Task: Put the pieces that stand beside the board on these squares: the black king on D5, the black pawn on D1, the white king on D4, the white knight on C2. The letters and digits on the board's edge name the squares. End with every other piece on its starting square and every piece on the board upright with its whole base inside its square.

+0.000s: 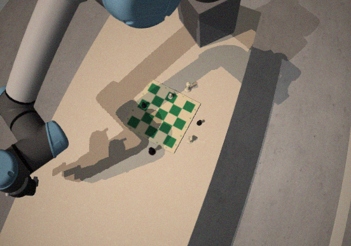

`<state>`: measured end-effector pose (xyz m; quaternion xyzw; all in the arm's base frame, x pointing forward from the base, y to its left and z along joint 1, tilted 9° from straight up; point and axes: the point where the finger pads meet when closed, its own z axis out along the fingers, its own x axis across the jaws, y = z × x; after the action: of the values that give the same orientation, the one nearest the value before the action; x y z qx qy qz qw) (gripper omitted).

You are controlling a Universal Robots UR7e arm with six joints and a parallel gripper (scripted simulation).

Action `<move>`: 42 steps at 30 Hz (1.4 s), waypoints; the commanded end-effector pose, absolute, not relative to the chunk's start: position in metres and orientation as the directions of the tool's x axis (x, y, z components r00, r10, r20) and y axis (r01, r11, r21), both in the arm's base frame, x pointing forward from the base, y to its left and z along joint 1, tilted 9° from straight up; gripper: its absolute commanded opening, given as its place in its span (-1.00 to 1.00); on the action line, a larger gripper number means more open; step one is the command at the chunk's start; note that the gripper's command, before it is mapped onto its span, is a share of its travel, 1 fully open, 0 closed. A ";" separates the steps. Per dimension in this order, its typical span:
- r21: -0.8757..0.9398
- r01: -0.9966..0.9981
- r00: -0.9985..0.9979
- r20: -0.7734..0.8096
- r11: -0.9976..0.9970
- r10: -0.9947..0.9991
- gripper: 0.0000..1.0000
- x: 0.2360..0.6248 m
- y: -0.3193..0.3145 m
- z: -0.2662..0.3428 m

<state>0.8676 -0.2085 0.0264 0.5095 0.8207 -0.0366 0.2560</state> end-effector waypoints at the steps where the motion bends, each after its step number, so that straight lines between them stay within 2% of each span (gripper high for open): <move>1: 0.203 0.854 -0.349 -0.459 0.478 0.817 1.00 0.868 -0.209 0.028; 26: 0.190 0.862 -0.348 -0.452 0.470 0.822 1.00 0.866 -0.204 0.026; 42: 0.034 0.930 -0.328 -0.372 0.366 0.868 1.00 0.835 -0.166 0.000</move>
<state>0.8511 -0.1874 0.0138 0.5321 0.8167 -0.0640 0.2138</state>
